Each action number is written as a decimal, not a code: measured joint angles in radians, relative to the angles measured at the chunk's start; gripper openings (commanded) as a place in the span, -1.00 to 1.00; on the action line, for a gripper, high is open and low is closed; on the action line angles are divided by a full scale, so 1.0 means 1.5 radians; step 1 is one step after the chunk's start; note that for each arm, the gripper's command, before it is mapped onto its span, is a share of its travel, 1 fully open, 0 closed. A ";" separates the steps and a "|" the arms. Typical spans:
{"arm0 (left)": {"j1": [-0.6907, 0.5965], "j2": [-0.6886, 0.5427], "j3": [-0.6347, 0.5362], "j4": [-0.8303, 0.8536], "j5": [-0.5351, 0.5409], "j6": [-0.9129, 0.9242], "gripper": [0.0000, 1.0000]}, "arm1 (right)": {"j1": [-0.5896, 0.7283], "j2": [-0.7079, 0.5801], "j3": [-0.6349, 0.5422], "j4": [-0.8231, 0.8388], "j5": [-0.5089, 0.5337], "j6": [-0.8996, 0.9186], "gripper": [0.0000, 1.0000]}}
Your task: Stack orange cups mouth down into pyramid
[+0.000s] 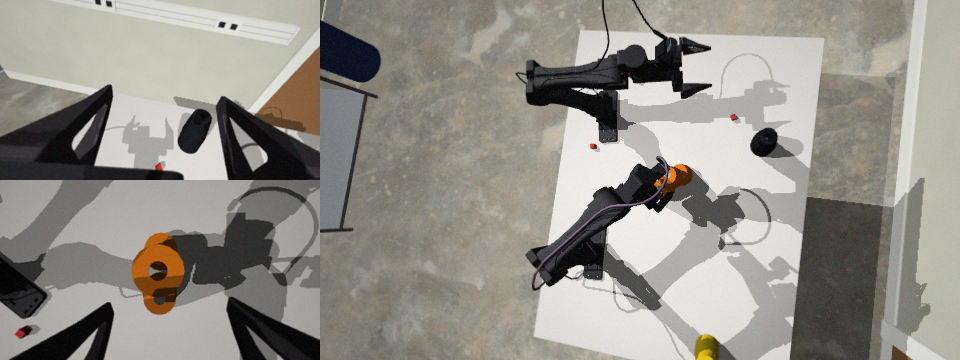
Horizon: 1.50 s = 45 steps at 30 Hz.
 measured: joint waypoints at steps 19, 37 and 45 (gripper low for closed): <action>0.000 0.000 0.000 0.006 0.000 0.000 1.00 | -0.184 -0.243 -0.161 0.231 0.043 -0.019 1.00; 0.000 0.000 0.000 0.006 0.000 0.000 1.00 | -0.485 -0.330 -0.294 0.605 -0.014 0.032 1.00; 0.000 0.000 0.000 0.006 0.000 0.000 1.00 | -0.521 -0.300 -0.304 0.687 -0.014 0.055 1.00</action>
